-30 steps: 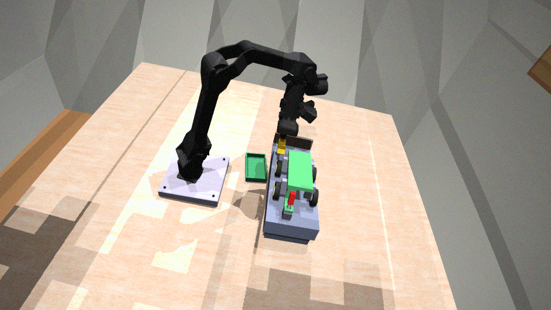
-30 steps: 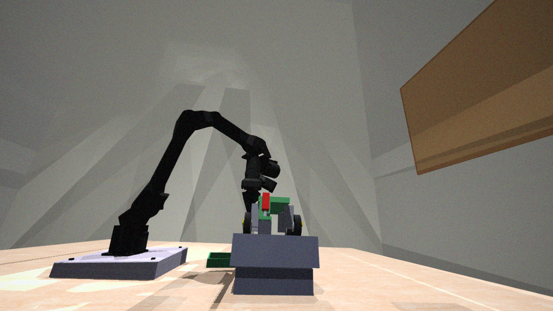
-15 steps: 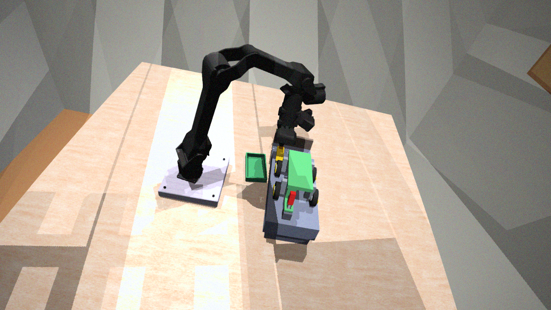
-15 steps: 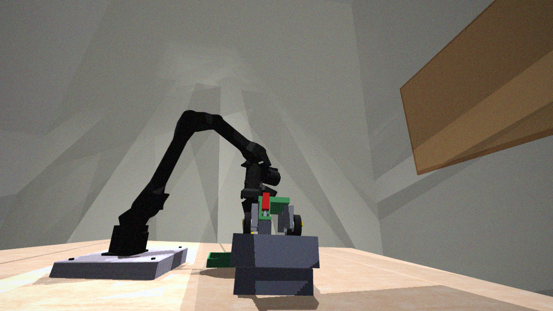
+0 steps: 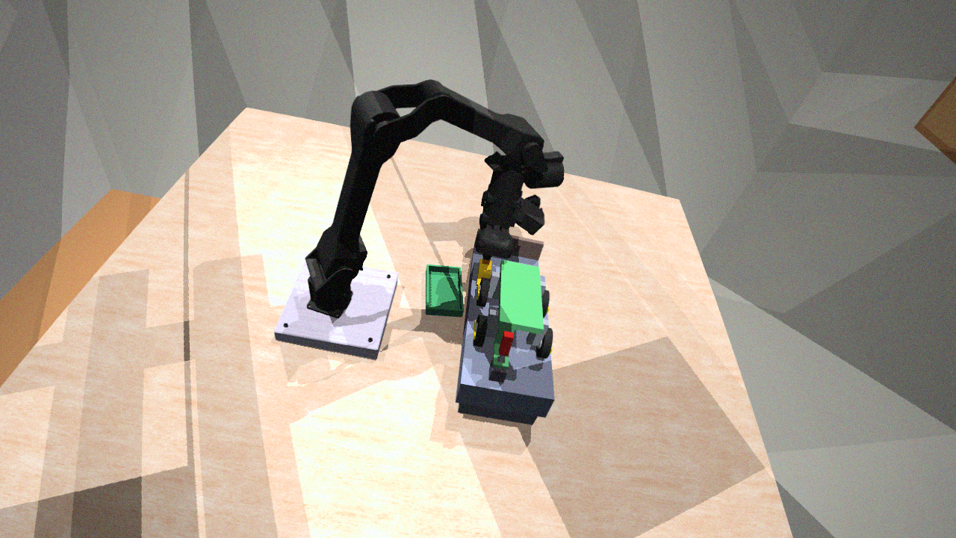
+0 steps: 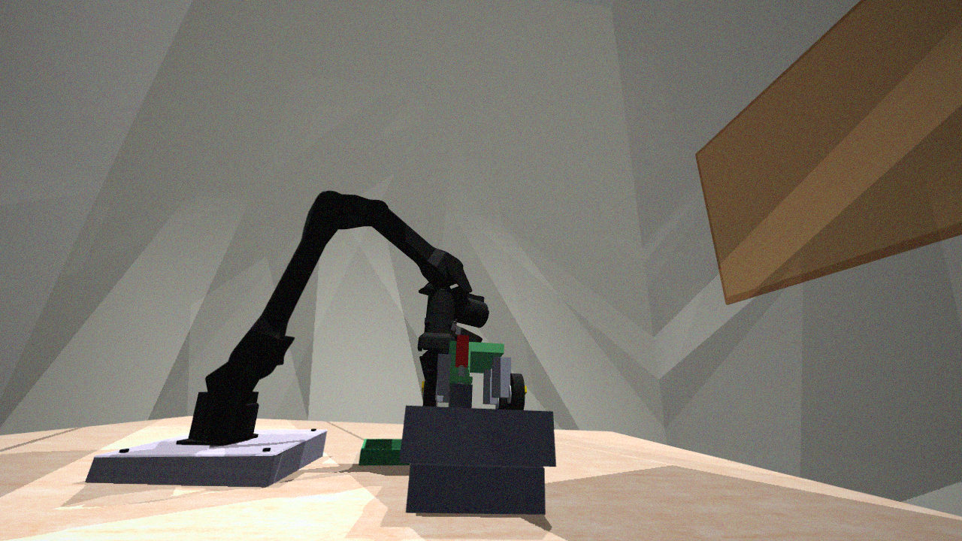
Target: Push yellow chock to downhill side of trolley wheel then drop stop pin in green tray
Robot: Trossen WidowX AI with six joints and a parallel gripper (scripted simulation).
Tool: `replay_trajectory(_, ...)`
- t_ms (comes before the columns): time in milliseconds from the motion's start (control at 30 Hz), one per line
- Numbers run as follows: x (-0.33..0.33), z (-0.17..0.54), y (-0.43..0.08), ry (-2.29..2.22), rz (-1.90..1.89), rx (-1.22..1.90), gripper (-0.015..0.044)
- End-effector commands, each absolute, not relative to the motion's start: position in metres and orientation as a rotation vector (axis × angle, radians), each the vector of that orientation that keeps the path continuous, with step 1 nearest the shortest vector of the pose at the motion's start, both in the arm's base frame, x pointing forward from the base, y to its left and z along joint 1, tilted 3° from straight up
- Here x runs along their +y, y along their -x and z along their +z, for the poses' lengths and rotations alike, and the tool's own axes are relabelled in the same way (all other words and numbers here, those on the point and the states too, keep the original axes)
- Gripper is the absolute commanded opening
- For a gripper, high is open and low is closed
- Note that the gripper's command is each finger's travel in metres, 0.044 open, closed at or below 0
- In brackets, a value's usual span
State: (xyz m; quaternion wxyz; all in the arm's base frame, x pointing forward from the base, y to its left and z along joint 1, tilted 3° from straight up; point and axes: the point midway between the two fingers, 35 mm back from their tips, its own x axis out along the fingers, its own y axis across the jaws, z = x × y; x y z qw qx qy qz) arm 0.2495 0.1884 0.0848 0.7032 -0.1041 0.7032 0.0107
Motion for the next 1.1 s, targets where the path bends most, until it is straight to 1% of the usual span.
replay_trajectory(0,0.183,0.086,-0.25,0.238,0.022,1.563,0.0)
replay_trajectory(1067,0.161,0.09,-0.258,0.24,0.02,1.562,0.0)
